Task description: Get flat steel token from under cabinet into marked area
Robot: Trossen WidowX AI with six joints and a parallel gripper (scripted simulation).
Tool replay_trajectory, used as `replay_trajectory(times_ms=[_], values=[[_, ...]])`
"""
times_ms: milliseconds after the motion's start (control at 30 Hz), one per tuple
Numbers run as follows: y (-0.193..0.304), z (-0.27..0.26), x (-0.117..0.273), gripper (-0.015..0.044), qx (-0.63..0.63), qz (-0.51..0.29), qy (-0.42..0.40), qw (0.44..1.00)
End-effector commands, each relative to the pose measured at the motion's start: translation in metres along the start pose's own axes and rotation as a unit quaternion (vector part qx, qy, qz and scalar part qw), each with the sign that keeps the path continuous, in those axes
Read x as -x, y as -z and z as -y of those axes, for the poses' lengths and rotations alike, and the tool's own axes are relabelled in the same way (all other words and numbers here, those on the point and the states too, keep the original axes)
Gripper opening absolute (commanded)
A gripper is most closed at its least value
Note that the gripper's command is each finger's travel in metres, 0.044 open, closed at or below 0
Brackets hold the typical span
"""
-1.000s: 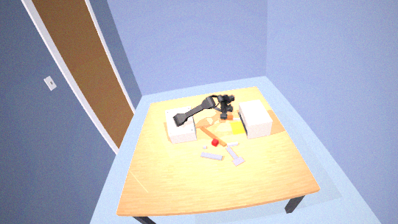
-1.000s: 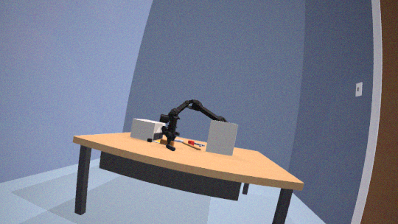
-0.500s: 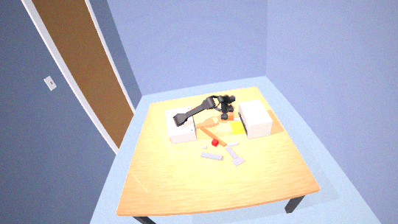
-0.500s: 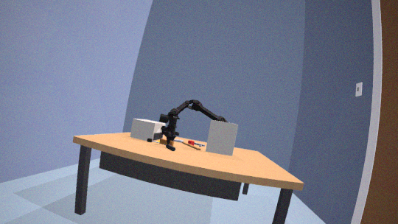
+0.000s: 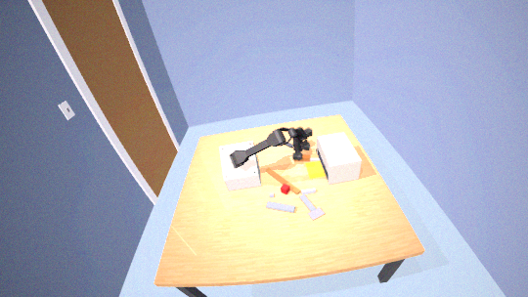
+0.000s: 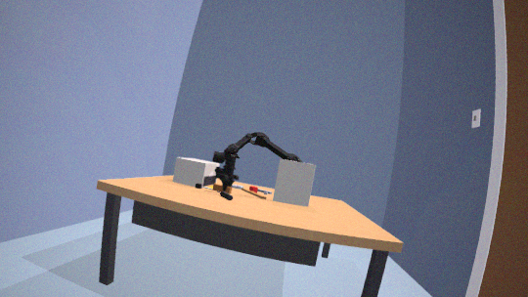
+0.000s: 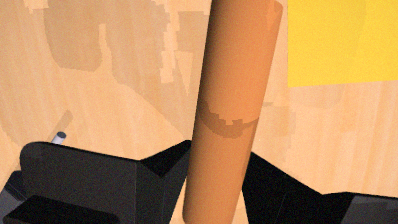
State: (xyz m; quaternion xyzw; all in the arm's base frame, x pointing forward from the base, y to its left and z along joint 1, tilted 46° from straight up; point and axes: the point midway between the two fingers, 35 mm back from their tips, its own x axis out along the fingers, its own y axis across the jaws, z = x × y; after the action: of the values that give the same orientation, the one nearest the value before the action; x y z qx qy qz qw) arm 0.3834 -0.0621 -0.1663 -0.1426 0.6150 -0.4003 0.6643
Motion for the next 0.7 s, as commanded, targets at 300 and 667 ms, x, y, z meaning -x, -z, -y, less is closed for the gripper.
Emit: replay_trajectory(times_ms=[300,667], values=[[0.005,0.004,-0.001,0.0000,-0.003,0.001,0.004,1.000],[0.018,0.003,-0.001,0.0000,-0.003,0.001,0.003,1.000]])
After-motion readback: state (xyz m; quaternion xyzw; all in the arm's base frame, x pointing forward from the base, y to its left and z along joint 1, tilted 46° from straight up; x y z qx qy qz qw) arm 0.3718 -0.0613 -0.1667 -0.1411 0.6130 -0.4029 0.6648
